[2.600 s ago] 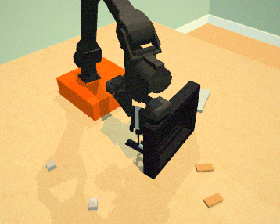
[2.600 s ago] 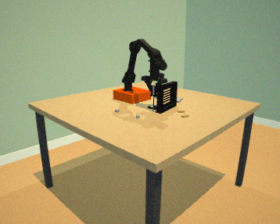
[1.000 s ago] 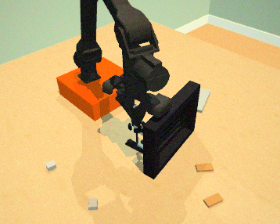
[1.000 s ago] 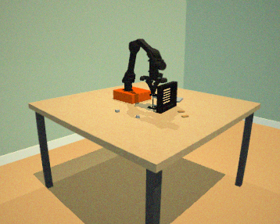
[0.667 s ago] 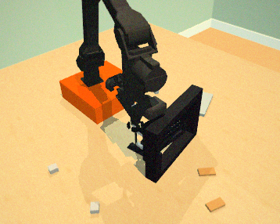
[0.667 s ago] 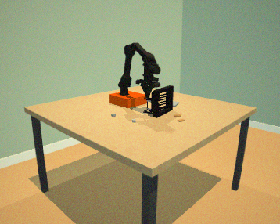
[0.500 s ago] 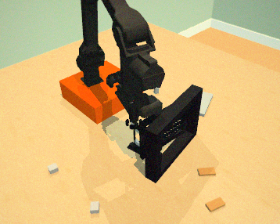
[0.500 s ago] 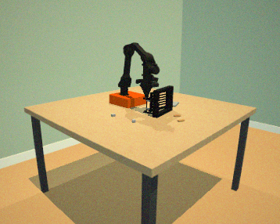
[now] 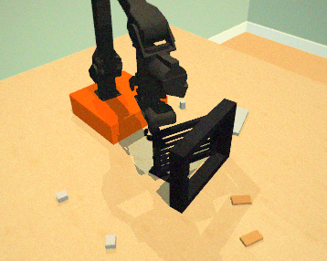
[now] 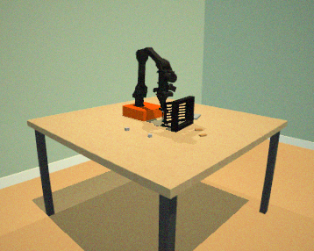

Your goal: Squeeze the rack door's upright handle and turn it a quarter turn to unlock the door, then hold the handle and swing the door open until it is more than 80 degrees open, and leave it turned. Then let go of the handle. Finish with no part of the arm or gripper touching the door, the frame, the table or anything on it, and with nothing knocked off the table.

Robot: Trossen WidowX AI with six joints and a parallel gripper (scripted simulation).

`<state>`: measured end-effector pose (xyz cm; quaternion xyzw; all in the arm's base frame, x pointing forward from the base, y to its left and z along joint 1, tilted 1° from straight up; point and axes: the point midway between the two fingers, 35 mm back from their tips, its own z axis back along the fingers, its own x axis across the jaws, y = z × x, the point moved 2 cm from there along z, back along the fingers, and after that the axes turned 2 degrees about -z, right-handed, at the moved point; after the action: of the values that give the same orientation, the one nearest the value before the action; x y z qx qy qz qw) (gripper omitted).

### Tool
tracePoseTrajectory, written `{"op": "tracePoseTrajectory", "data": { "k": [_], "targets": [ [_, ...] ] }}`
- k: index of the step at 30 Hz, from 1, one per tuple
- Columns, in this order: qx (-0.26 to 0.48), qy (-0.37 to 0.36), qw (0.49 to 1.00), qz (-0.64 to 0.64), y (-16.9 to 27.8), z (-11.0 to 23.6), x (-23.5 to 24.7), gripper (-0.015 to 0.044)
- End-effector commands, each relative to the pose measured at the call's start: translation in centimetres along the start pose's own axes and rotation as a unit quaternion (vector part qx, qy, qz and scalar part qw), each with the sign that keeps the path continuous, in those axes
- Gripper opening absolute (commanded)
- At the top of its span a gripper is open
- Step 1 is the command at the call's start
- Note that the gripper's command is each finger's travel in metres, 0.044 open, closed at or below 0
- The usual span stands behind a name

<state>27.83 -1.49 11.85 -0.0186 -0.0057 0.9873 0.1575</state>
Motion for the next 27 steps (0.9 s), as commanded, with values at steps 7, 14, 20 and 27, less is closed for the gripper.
{"op": "tracePoseTrajectory", "data": {
  "k": [7,14,20,27],
  "targets": [
    [-0.004,0.004,0.996,-0.093,-0.6,-0.1,2.4,0.0021],
    [-0.005,0.003,0.99,-0.144,-1.2,-0.1,3.9,0.0021],
    [-0.005,0.002,0.982,-0.186,-1.8,-0.1,5.1,0.0021],
    [-0.006,0.001,0.973,-0.231,-2.6,-0.1,6.4,0.0021]
  ]
}}
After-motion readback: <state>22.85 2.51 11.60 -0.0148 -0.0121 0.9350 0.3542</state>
